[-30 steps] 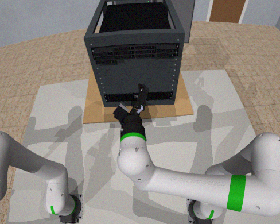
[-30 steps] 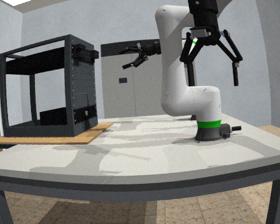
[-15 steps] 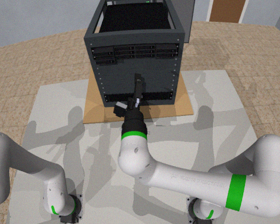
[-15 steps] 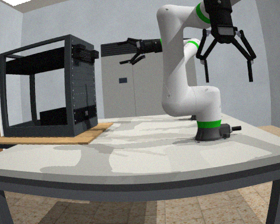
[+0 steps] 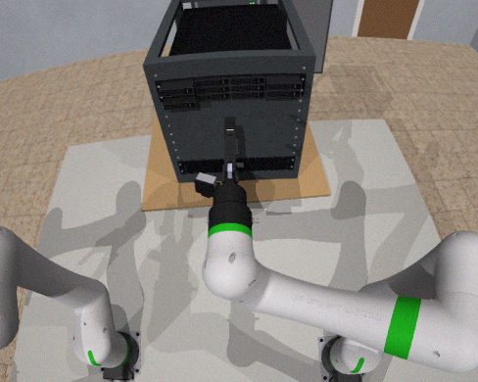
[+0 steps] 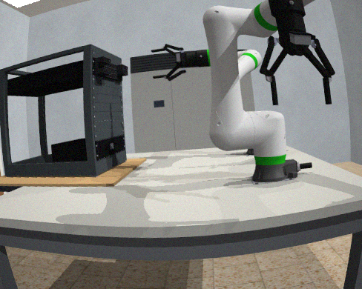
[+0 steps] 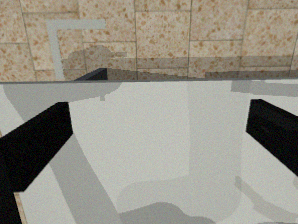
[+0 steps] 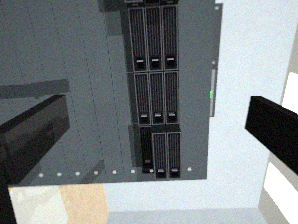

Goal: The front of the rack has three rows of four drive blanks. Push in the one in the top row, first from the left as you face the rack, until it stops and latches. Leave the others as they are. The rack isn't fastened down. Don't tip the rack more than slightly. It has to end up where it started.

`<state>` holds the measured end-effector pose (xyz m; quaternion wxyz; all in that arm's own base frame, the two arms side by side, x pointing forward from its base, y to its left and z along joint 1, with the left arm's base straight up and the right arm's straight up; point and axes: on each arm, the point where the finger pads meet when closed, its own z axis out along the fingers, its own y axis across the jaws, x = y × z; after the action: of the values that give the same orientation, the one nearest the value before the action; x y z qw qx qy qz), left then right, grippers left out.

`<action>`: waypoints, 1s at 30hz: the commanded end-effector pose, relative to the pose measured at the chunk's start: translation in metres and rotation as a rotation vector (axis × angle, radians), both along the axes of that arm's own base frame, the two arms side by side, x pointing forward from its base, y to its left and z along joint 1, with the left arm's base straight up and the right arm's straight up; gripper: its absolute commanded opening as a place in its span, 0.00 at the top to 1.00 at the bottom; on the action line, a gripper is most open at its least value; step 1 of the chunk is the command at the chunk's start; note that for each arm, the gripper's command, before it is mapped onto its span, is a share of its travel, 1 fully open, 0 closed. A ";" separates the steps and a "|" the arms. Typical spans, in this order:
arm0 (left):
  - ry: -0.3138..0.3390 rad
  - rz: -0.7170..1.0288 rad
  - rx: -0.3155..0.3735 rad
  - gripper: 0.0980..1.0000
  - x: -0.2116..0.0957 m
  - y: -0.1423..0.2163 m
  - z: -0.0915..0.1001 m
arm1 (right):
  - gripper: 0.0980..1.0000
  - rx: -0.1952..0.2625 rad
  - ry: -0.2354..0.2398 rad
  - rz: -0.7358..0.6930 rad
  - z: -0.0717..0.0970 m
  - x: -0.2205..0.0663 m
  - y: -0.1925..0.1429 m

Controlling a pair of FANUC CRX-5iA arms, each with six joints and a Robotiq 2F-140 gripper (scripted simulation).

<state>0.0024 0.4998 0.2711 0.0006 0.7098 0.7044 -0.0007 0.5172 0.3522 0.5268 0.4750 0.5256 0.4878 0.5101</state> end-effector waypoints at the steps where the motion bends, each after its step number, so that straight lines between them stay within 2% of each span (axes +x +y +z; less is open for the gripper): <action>1: 0.000 0.003 0.002 0.00 0.000 0.000 0.001 | 0.00 -0.034 -0.014 0.000 0.005 0.000 -0.001; 12: 0.000 0.003 0.002 0.00 0.000 0.000 0.001 | 0.00 -0.070 -0.028 -0.001 0.009 0.001 -0.001; 30: 0.000 0.003 0.002 0.00 0.000 0.000 0.001 | 0.00 -0.072 -0.029 -0.001 0.009 0.001 -0.001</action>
<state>0.0020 0.4997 0.2712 0.0006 0.7086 0.7056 -0.0007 0.5182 0.3510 0.5351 0.5010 0.5010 0.4992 0.4988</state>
